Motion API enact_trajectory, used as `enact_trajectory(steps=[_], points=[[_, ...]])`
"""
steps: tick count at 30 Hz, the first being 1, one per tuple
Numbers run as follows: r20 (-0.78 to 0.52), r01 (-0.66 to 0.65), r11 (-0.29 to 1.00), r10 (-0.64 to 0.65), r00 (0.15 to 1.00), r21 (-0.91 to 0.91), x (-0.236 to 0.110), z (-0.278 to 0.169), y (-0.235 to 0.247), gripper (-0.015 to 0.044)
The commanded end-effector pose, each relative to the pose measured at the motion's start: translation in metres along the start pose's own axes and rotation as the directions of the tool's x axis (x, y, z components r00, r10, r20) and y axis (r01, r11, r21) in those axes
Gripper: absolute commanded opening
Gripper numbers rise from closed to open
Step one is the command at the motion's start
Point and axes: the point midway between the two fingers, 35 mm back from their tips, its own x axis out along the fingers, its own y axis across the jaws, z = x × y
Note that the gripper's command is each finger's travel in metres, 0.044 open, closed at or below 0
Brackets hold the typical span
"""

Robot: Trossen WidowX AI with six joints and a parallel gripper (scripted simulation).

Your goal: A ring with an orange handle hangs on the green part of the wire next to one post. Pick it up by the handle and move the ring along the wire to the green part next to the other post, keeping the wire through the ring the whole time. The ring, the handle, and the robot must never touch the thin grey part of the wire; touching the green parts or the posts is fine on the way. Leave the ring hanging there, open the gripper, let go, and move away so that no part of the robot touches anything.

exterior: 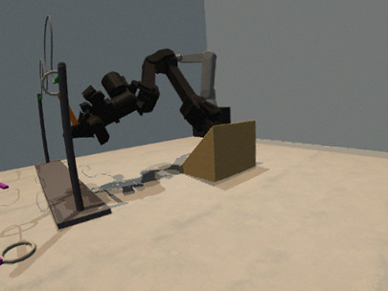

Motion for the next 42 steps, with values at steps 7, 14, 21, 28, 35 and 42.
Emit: enact_trajectory(steps=[7,14,21,28,35,42], points=[[-0.013,-0.064,0.988,0.066,0.998,0.139,-0.006,0.003,0.031,-0.0150],[-0.015,-0.081,0.981,0.085,0.996,0.178,-0.009,0.005,0.042,-0.0150],[-0.015,-0.089,0.977,0.093,0.996,0.195,-0.011,0.007,0.051,-0.0150],[-0.015,-0.091,0.975,0.096,0.995,0.201,-0.012,0.009,0.059,-0.0150],[-0.015,-0.092,0.975,0.097,0.995,0.202,-0.014,0.010,0.066,-0.0150],[-0.015,-0.092,0.975,0.097,0.995,0.203,-0.015,0.011,0.072,-0.0150]])
